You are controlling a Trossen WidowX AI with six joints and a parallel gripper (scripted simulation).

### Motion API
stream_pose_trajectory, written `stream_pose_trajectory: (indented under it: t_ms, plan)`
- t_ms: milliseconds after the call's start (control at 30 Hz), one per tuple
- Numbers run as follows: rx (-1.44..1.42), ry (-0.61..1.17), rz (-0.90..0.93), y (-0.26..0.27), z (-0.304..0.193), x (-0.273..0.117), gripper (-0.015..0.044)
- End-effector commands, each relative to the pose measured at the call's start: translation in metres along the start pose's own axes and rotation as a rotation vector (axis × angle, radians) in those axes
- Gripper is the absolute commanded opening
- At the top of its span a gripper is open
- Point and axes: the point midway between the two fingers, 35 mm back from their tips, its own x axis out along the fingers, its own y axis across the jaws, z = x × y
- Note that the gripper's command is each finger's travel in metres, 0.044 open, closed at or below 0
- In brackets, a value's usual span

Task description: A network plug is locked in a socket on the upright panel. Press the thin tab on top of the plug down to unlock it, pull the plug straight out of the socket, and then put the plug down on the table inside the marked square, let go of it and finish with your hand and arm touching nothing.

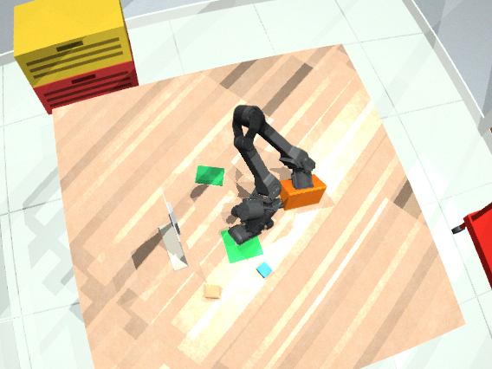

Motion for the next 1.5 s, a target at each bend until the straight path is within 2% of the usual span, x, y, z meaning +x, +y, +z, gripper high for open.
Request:
stream_pose_trajectory:
  t_ms: [0, 100, 1467]
  plan:
    - [0.000, 0.000, 0.001, 0.000, 0.000, 0.000, 0.0079]
    - [0.000, 0.000, 0.001, 0.000, 0.000, 0.000, 0.0156]
    - [-0.003, 0.007, -0.001, 0.004, -0.003, -0.030, 0.0156]
